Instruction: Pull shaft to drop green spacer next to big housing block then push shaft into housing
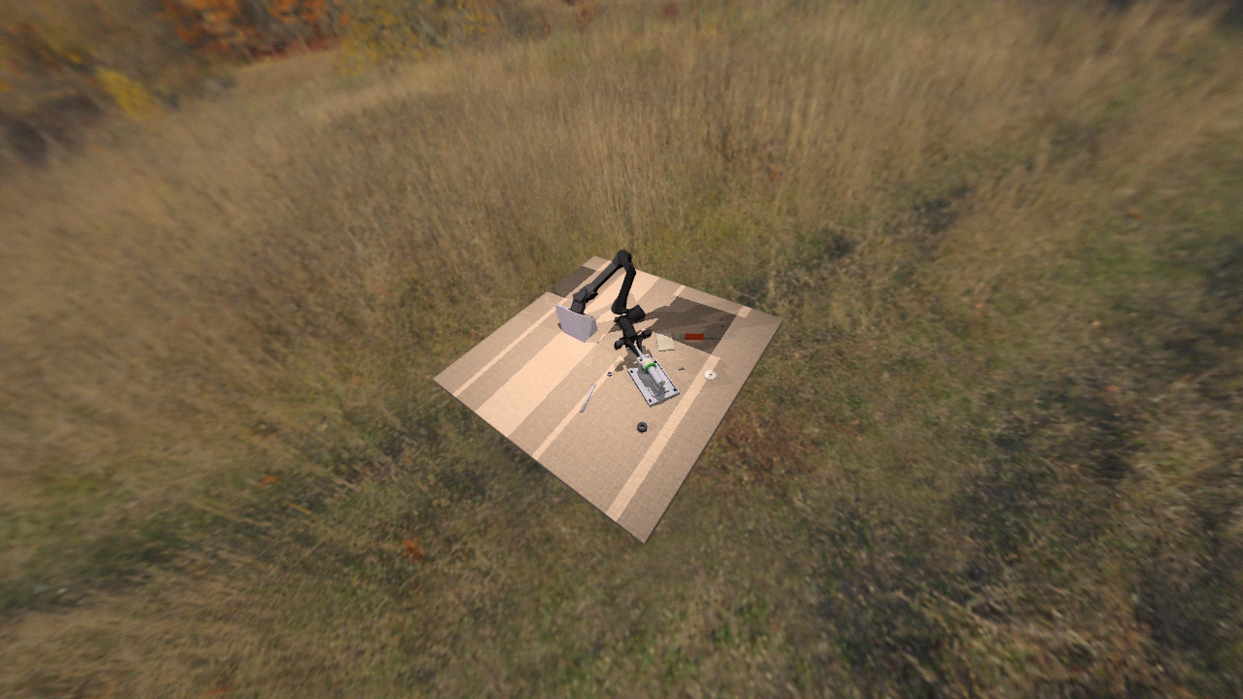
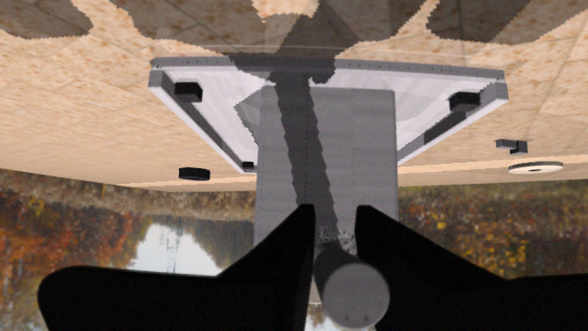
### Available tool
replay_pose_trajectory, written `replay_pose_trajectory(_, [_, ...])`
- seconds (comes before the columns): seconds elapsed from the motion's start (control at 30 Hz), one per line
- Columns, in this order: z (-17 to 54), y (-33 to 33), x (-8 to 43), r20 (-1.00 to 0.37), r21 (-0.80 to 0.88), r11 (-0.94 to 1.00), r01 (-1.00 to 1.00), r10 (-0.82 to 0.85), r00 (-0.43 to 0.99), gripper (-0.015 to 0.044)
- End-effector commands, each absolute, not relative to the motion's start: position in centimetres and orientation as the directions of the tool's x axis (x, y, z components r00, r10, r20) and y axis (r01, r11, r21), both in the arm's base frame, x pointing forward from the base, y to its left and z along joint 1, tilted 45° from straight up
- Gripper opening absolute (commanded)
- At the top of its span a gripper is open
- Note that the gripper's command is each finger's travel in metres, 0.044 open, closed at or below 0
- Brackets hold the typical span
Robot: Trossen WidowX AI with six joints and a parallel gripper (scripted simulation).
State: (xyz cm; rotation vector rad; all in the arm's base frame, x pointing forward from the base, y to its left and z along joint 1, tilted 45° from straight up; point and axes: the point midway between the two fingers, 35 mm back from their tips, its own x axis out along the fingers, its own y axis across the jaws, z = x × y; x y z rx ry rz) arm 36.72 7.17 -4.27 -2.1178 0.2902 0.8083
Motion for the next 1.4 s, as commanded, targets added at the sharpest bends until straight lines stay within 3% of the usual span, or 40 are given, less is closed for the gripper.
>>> replay_pose_trajectory(0.0, [-4.21,7.21,36.61,-0.639,-0.628,-0.625,-0.464,0.074,0.766,0.0])
replay_pose_trajectory(1.37, [-4.09,7.34,36.25,-0.639,-0.628,-0.625,-0.464,0.074,0.766,0.0])
